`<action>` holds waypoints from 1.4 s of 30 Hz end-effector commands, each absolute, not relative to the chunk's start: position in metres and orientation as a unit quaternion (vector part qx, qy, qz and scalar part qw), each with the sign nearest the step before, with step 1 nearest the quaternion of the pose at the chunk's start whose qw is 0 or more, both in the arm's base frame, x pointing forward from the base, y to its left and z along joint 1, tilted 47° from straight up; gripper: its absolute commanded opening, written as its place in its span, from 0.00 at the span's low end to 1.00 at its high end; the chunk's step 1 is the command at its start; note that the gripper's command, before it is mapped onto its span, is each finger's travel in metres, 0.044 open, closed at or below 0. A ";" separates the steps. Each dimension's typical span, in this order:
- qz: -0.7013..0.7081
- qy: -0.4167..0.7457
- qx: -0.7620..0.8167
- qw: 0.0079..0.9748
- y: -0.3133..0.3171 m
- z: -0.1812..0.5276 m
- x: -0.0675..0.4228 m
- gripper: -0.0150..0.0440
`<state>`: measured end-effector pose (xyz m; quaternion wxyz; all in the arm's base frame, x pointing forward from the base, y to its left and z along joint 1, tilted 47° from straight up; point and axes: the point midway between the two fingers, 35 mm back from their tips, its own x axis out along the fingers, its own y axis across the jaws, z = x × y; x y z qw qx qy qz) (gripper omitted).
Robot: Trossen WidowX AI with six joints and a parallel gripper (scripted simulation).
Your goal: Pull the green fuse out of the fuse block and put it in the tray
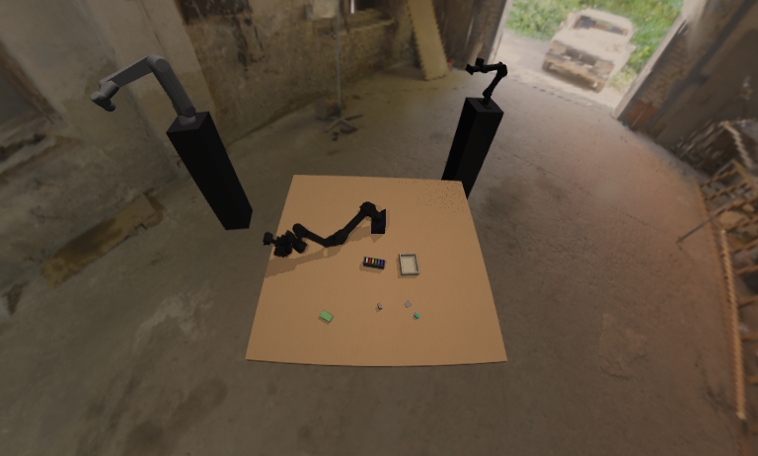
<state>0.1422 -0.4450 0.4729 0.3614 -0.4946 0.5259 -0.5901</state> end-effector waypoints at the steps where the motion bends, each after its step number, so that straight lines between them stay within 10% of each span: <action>1: -0.590 0.526 -0.495 0.361 -0.443 0.475 0.143 0.93; 10: -0.590 0.526 -0.494 0.362 -0.416 0.499 0.148 0.93; 23: -0.712 0.382 -0.522 0.271 -0.341 0.606 0.059 0.36; 42: -0.813 0.202 -0.545 0.008 -0.144 0.706 -0.045 0.36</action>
